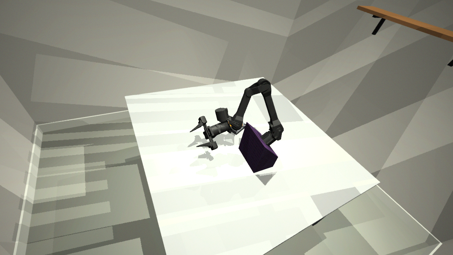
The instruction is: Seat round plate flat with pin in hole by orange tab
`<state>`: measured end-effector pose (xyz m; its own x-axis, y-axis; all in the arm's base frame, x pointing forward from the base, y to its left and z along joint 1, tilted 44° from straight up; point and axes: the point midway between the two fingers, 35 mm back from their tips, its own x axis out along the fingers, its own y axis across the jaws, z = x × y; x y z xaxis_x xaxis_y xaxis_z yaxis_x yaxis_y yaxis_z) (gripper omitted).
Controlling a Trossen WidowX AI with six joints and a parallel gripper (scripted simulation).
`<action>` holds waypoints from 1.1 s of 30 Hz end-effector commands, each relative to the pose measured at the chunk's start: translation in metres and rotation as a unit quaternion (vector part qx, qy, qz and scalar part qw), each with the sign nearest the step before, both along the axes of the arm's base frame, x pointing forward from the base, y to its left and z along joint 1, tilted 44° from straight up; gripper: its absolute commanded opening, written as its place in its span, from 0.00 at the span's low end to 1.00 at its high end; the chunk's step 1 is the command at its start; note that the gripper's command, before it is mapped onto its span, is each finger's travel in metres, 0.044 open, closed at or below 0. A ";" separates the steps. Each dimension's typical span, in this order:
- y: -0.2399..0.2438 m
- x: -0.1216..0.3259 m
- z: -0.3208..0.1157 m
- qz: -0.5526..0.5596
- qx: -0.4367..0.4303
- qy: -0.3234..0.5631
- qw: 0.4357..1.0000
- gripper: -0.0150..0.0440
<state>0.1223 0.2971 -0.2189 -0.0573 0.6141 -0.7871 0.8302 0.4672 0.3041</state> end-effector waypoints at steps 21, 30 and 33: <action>-0.182 0.162 0.062 0.271 -0.480 -0.124 0.825 0.25; -0.261 0.184 0.139 0.442 -0.557 -0.020 0.703 0.25; -0.275 0.186 0.156 0.474 -0.562 0.004 0.678 0.25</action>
<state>0.3024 0.0488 -0.0955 0.0212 -0.6090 -0.7929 0.1224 0.7886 -0.6025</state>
